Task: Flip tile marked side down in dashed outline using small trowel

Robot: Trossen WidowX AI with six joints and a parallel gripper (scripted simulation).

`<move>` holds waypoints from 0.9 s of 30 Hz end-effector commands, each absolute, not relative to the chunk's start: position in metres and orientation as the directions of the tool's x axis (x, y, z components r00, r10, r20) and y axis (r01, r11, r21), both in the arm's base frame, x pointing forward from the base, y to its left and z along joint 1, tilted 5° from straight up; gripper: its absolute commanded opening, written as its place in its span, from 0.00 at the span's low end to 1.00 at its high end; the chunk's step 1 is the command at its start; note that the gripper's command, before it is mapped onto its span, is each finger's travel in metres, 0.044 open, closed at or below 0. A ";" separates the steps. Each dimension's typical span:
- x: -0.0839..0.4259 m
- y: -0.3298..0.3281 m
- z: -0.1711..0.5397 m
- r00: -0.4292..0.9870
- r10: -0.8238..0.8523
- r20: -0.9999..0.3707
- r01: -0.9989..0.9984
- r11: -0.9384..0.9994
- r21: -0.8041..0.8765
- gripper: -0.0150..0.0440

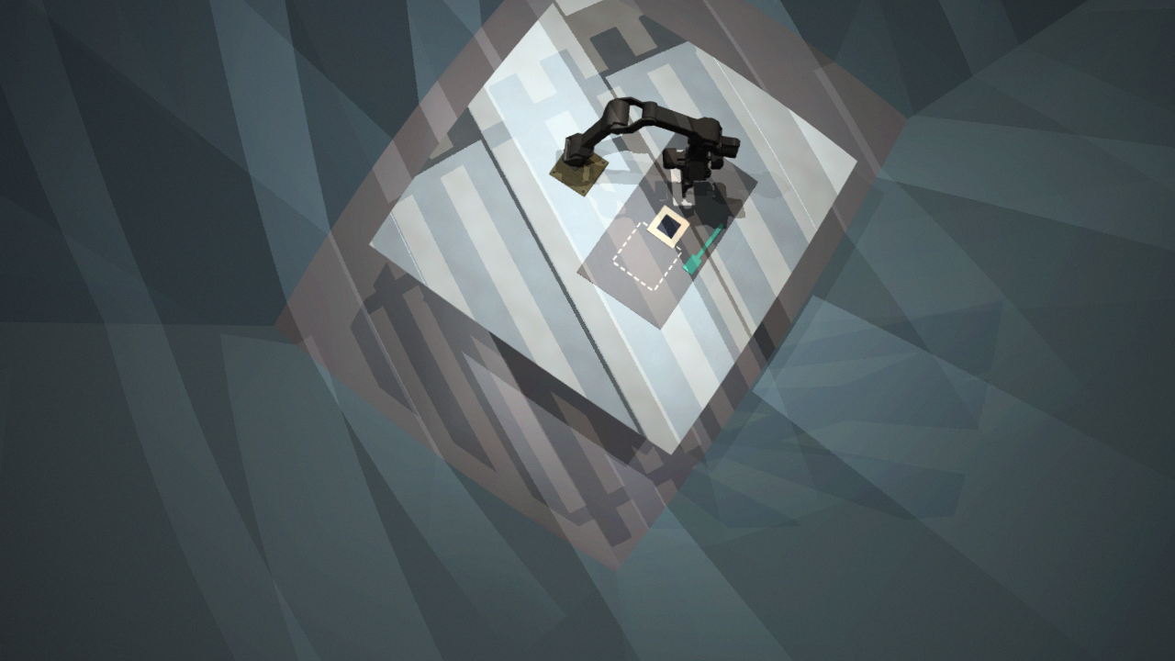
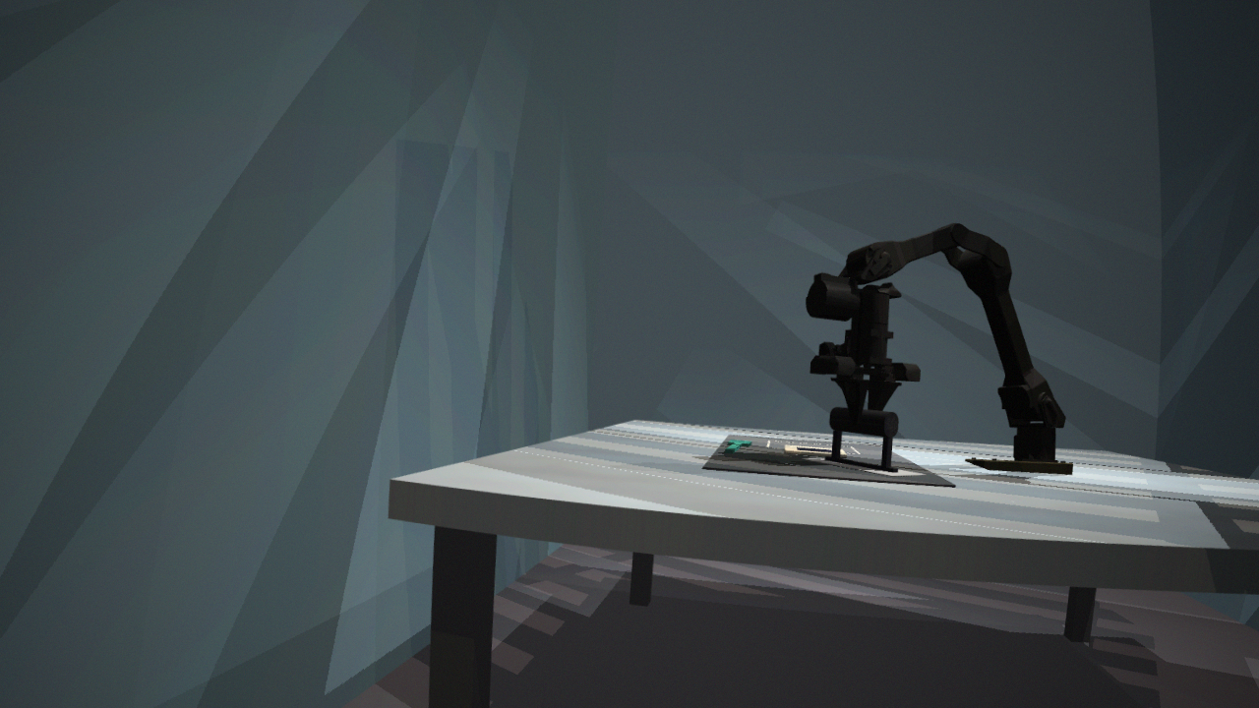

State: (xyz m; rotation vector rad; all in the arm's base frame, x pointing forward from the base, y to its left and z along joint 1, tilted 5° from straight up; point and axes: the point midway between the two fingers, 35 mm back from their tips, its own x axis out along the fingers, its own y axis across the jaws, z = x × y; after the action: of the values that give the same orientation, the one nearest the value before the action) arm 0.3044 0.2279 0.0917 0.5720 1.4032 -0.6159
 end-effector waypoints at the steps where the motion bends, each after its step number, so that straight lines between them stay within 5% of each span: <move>1: 0.304 0.228 0.090 0.061 -0.057 -0.997 0.774 0.633 0.011 0.47; 18: 0.304 0.228 0.090 0.061 -0.057 -0.997 0.942 0.334 0.038 0.47; 23: 0.304 0.228 0.090 0.061 -0.057 -0.997 0.942 0.334 0.038 0.70; 27: 0.304 0.228 0.090 0.061 -0.057 -0.997 0.942 0.334 0.038 0.71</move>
State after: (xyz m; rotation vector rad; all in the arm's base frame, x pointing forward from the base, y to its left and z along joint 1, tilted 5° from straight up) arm 0.3044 0.2278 0.0912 0.9309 1.2660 -0.9471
